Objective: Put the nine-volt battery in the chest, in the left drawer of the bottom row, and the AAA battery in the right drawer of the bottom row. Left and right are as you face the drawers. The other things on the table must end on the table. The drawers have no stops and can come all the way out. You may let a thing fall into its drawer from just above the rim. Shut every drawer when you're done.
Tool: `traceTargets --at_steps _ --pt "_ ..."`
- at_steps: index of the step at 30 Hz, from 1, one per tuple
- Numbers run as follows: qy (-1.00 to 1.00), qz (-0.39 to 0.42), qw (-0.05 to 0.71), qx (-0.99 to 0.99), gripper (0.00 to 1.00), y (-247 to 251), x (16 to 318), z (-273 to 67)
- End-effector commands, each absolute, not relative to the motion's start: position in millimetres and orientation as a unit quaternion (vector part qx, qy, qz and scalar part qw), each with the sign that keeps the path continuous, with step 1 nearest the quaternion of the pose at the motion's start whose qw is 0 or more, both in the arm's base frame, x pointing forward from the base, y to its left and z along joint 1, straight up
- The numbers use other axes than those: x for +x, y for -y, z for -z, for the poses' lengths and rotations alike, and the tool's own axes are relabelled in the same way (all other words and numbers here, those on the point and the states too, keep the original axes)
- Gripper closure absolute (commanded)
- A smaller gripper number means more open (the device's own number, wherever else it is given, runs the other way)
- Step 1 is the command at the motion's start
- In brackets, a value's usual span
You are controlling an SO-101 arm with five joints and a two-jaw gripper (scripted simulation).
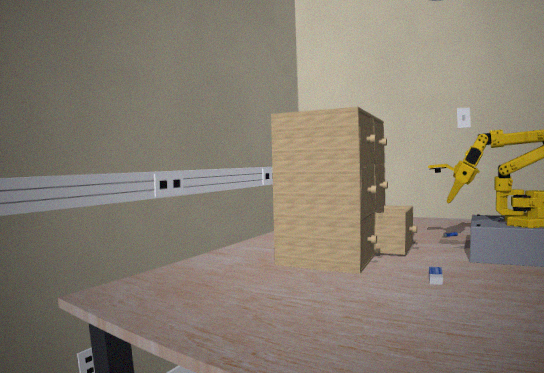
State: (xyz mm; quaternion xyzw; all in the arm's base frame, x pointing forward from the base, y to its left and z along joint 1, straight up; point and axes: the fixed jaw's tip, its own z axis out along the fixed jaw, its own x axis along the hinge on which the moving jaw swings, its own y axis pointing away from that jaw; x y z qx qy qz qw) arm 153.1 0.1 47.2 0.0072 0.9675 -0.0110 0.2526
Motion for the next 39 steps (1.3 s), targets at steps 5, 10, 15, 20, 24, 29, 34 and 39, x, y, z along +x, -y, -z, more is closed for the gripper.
traceTargets --at_steps 5,10,15,20,24,29,34,39 --pt "-0.966 0.014 0.258 0.008 0.79 1 150 -53" --pt "-0.966 0.014 0.258 0.008 0.79 1 150 -53" --pt "-0.966 0.014 0.258 0.008 0.79 1 150 -53" --pt "-0.966 0.014 0.258 0.008 0.79 1 150 -53" --pt "-0.966 0.014 0.258 0.008 0.79 1 150 -53" --pt "-0.966 0.014 0.258 0.008 0.79 1 150 -53" --pt "-0.966 0.014 0.258 0.008 0.79 1 150 -53" --pt "-0.942 0.018 0.336 0.011 0.79 2 156 -102"
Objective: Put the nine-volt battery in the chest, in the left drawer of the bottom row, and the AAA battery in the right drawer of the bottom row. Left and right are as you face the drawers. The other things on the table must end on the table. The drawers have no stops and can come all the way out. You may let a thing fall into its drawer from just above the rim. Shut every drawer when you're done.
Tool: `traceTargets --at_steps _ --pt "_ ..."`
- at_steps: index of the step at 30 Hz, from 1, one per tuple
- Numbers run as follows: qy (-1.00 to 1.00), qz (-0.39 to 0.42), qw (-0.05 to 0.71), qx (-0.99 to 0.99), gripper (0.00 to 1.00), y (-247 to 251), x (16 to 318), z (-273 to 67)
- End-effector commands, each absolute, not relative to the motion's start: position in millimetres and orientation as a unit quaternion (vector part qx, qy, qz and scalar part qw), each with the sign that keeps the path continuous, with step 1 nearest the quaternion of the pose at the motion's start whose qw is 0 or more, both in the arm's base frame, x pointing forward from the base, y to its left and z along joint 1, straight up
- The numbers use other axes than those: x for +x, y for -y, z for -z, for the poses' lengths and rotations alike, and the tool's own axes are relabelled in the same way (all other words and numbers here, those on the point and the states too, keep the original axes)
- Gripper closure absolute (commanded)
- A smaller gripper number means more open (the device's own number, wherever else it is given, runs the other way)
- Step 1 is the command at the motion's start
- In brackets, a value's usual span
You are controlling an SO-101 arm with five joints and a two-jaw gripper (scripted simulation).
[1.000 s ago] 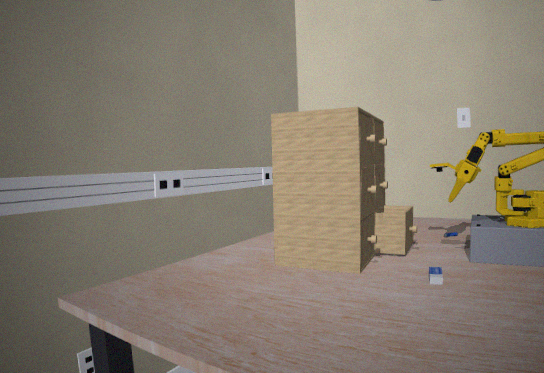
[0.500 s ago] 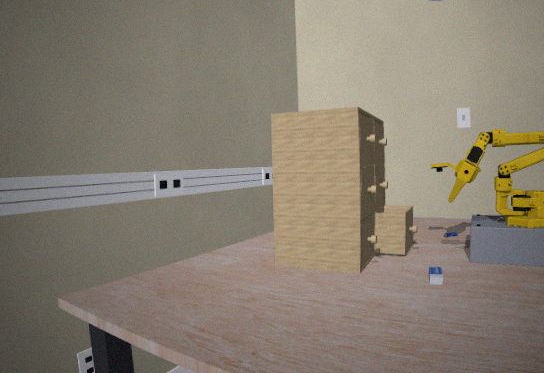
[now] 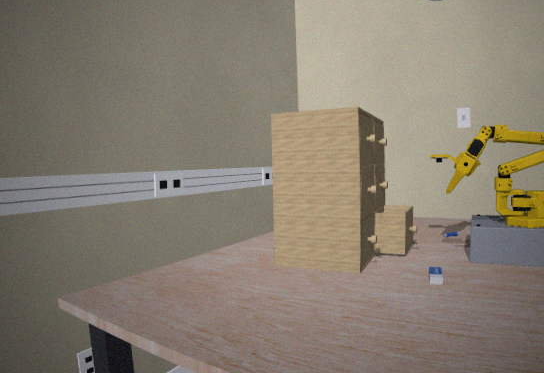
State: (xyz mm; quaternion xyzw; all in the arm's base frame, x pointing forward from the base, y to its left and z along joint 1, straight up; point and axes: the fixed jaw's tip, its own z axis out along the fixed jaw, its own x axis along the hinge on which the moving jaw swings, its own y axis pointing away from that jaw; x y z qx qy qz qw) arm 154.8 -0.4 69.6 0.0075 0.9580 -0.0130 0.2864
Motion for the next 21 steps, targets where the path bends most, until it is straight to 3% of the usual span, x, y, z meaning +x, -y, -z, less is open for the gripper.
traceTargets --at_steps 1,10,21 --pt "-0.936 0.019 0.352 0.012 0.79 2 156 -112" --pt "-0.873 0.026 0.486 0.017 0.80 1 125 -188" --pt "-0.876 0.026 0.481 0.018 0.81 1 122 -185"
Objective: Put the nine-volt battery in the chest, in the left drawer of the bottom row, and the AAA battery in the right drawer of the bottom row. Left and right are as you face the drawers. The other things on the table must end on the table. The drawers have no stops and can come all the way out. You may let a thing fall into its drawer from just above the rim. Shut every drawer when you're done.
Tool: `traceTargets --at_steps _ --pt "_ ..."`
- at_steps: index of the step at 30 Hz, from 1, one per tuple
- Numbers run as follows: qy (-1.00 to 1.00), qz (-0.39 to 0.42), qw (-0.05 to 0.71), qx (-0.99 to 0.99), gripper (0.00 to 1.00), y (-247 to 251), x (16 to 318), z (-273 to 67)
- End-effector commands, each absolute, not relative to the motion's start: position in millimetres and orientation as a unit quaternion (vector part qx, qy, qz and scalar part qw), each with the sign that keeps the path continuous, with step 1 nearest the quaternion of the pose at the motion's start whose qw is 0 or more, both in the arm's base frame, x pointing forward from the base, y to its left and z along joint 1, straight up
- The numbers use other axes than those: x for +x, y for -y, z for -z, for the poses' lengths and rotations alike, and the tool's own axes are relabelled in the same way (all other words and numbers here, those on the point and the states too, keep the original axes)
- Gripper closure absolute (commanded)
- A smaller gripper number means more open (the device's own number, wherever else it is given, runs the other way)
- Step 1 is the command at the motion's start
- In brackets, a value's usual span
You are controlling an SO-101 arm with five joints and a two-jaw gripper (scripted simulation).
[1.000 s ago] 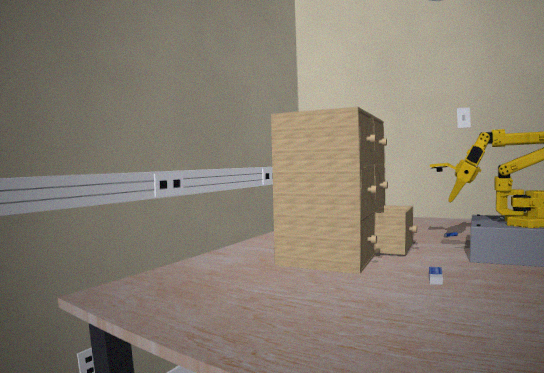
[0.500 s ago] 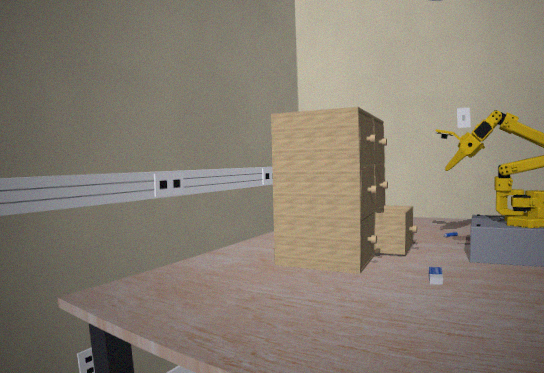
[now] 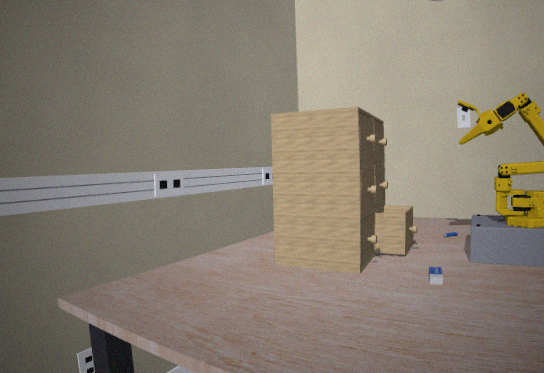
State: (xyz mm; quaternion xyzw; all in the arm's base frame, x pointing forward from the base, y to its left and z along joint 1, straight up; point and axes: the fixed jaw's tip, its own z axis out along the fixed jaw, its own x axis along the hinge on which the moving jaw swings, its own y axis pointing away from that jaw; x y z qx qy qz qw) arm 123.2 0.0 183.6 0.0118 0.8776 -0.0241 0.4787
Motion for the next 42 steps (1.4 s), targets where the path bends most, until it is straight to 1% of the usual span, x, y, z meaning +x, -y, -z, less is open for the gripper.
traceTargets --at_steps 1,8,9,25,32,40,42 --pt "-0.876 0.026 0.481 0.018 0.81 1 122 -185" --pt "-0.876 0.026 0.481 0.018 0.81 1 122 -185" --pt "-0.867 0.026 0.498 0.018 0.81 1 120 -193" --pt "-0.867 0.026 0.498 0.018 0.81 1 120 -193" --pt "-0.859 0.083 0.492 0.117 0.81 28 117 -193" --pt "-0.836 0.147 0.477 0.228 0.81 58 105 -193" --pt "-0.836 0.147 0.477 0.228 0.81 58 105 -193"
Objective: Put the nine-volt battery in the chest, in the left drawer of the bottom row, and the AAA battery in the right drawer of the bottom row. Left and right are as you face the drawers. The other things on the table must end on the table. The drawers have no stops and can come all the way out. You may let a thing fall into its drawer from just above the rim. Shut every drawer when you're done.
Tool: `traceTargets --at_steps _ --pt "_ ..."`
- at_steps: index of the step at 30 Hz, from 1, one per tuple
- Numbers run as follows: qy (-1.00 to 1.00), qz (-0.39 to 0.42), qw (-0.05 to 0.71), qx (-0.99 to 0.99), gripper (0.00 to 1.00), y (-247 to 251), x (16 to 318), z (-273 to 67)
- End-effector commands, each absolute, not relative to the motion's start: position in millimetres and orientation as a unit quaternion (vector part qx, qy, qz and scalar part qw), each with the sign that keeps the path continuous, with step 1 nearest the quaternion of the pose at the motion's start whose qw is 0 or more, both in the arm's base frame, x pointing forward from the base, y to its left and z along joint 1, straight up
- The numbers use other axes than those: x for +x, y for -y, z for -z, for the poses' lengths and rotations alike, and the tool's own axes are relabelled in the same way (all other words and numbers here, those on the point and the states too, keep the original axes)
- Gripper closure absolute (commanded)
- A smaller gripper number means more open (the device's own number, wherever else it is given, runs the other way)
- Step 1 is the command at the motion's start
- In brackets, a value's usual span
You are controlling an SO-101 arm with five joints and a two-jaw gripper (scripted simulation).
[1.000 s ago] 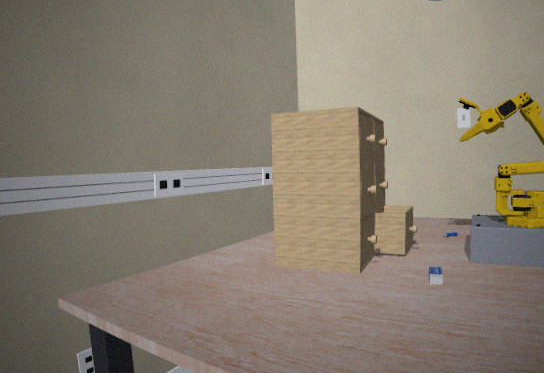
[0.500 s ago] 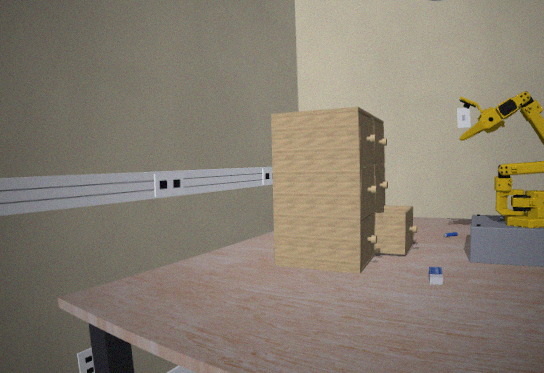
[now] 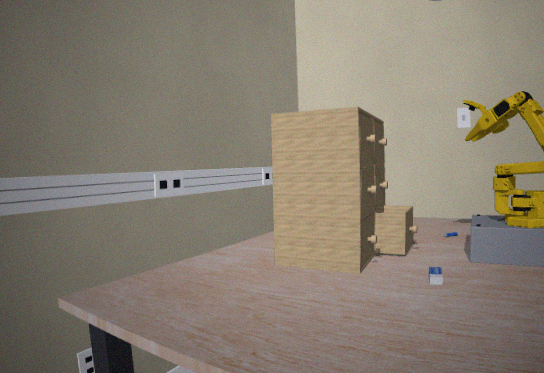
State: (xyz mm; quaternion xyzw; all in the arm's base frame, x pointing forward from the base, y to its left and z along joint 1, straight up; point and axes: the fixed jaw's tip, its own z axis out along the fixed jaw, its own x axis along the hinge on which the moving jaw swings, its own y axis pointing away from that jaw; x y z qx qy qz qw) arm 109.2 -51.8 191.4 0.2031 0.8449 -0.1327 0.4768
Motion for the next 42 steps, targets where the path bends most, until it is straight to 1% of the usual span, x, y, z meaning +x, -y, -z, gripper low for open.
traceTargets --at_steps 1,11,34,42 --pt "-0.832 0.155 0.474 0.241 0.81 61 103 -193" --pt "-0.786 0.225 0.445 0.366 0.81 90 80 -193" --pt "-0.786 0.225 0.445 0.366 0.81 90 80 -193" --pt "-0.859 0.239 0.356 0.279 0.81 110 95 -190"
